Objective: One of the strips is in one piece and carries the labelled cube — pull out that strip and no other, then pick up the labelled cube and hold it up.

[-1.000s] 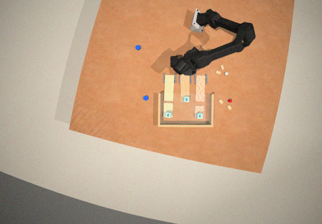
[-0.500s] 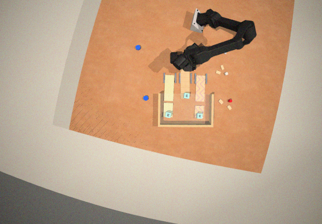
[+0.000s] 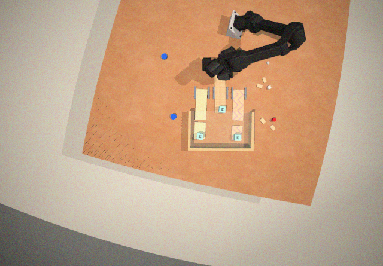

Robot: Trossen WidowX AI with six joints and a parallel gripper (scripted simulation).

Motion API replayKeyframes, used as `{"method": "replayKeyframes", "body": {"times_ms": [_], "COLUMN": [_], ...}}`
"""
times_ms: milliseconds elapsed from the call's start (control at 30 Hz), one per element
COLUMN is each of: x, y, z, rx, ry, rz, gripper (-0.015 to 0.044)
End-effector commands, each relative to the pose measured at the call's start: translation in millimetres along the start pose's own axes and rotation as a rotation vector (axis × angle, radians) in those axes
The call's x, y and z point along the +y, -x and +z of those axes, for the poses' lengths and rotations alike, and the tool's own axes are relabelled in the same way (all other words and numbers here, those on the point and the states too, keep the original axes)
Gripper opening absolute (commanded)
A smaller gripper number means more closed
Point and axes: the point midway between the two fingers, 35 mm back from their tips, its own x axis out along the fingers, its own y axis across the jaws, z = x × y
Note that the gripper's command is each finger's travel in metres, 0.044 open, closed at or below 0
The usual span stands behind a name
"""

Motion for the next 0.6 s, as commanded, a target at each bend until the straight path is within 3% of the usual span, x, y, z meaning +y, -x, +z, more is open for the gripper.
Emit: {"method": "replayKeyframes", "body": {"times_ms": [0, 567], "x": [3, 3], "y": [-6, -6], "z": [-16, -40], "rx": [0.036, 0.037], "ry": [-0.008, -0.009], "rz": [0.007, 0.007], "gripper": [0.0, 0.0]}}
